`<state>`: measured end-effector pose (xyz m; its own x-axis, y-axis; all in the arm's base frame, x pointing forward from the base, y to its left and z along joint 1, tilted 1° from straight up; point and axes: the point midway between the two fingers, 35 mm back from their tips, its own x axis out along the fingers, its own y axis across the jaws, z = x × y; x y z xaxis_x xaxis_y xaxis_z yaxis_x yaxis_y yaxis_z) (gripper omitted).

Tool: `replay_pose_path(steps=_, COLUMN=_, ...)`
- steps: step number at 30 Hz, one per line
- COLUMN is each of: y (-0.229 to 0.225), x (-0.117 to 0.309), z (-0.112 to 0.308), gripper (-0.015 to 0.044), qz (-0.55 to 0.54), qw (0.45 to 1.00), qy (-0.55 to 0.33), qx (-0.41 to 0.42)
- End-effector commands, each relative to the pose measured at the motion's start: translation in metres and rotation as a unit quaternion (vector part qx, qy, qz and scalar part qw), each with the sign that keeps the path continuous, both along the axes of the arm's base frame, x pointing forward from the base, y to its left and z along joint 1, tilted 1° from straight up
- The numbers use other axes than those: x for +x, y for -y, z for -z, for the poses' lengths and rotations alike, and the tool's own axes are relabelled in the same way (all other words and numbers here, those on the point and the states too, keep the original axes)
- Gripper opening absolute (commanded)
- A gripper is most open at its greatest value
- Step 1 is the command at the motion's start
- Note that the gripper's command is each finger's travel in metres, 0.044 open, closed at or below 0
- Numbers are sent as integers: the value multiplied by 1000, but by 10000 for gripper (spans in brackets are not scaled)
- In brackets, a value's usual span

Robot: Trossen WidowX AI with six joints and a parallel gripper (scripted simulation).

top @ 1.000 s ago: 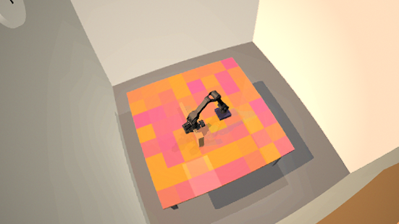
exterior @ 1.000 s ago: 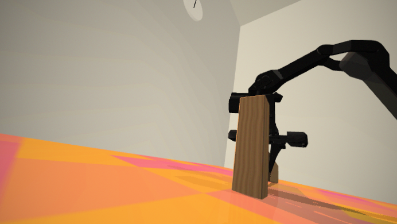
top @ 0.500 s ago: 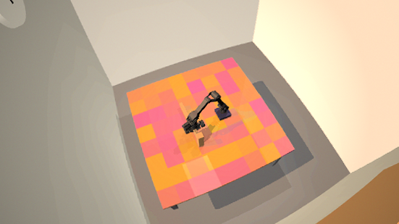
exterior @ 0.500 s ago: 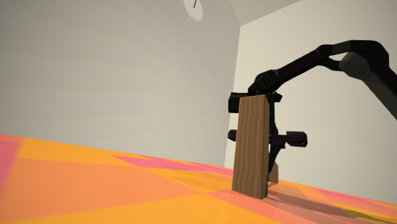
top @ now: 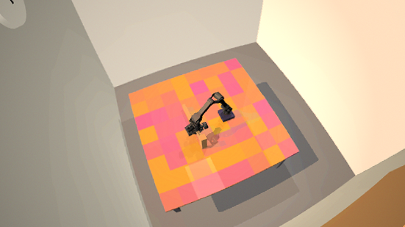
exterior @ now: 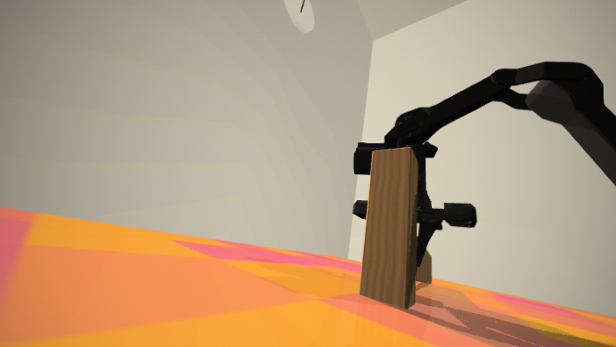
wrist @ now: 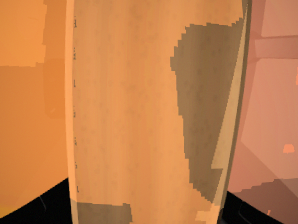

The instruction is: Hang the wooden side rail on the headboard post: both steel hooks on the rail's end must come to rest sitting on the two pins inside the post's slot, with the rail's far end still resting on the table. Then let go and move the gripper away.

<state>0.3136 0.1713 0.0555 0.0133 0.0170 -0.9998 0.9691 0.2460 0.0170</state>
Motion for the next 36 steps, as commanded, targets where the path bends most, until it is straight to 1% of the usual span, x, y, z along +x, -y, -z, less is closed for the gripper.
replay_pose_path(steps=1, y=-2, x=2, z=-2, gripper=0, qz=1, qw=1000, qy=4, qx=3)
replay_pose_path(steps=36, y=-5, x=-1, z=-2, gripper=0, qz=1, qw=1000, qy=4, qx=3)
